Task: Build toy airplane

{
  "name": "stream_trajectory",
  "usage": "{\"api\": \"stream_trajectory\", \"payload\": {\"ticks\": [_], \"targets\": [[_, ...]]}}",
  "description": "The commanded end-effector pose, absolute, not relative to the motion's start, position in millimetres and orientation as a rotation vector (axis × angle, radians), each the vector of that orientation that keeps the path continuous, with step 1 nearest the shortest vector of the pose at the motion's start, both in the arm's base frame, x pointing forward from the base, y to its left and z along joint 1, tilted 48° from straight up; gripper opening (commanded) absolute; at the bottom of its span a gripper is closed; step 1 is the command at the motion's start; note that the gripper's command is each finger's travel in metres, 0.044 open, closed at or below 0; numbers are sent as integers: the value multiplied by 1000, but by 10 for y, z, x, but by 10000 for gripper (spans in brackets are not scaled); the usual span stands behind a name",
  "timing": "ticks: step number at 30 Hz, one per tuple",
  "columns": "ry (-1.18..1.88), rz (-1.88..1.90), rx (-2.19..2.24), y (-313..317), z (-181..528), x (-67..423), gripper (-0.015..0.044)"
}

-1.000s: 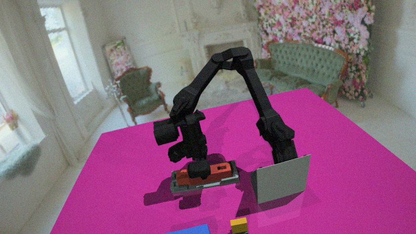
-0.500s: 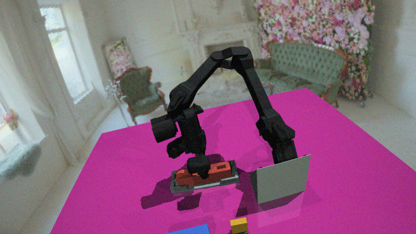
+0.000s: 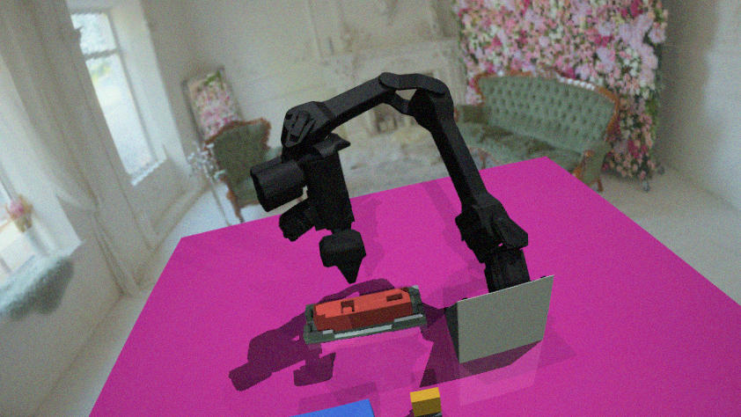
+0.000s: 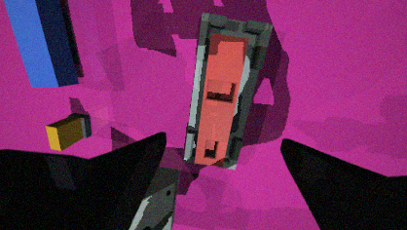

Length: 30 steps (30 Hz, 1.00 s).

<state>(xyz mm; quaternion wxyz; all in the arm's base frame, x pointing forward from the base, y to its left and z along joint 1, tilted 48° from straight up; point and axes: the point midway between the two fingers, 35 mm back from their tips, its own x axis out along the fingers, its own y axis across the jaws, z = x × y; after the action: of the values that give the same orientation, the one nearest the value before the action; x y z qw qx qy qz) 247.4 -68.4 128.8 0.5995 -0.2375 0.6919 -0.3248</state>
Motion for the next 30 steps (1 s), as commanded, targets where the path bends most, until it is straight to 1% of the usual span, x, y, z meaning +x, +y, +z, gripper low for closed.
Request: {"api": "stream_trajectory", "payload": {"ticks": [1, 3, 6, 11, 16, 22, 30], "targets": [[1622, -723, -574, -681, 1279, 2485, 440], [1622, -723, -573, -671, 1268, 2501, 440], [1614, -731, -560, -525, 1099, 2713, 440], [1606, -736, -544, -149, 647, 3103, 440], [1611, -724, -550, 291, 96, 3360, 440], [1616, -717, -563, 754, -584, 3451, 440], [1616, -717, -564, 768, -606, 3451, 440]]}}
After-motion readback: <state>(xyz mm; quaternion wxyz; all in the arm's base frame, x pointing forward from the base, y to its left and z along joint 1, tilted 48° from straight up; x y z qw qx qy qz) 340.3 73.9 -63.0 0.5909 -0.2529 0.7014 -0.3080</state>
